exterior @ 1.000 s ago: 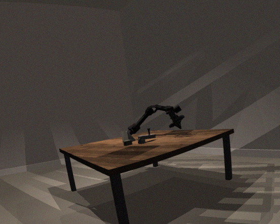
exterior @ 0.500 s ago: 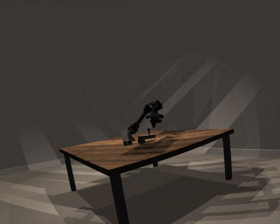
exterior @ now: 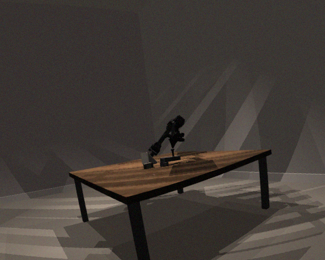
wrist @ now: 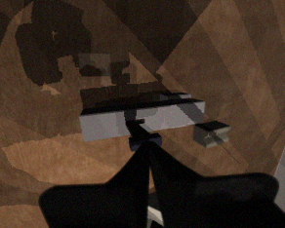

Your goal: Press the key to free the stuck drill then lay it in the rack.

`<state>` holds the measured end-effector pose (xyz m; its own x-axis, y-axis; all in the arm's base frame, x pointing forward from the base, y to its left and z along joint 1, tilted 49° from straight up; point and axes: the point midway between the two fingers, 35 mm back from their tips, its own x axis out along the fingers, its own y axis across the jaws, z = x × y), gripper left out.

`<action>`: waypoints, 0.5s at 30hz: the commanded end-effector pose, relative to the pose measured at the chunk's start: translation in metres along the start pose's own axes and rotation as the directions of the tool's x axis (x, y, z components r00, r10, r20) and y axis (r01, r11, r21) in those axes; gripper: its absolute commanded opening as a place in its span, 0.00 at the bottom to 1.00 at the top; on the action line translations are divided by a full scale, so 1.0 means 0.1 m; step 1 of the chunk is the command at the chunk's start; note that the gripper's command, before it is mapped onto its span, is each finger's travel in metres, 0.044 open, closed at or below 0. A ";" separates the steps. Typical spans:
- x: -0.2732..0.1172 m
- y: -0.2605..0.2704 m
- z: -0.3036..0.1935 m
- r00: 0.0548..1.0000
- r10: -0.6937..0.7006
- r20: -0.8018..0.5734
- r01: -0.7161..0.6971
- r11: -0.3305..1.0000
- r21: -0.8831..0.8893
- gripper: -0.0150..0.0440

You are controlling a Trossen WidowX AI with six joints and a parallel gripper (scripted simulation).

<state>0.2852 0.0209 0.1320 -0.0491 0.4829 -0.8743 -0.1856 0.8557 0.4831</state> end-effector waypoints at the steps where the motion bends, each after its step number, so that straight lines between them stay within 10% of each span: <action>1: 0.05 0.01 -0.02 1.000 -0.002 -0.005 0.002 1.000 0.008 0.25; 15: 0.12 0.03 -0.02 1.000 -0.002 -0.007 0.003 1.000 0.012 0.25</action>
<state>0.2832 0.0252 0.1252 -0.0456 0.4790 -0.8766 -0.1733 0.8605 0.4791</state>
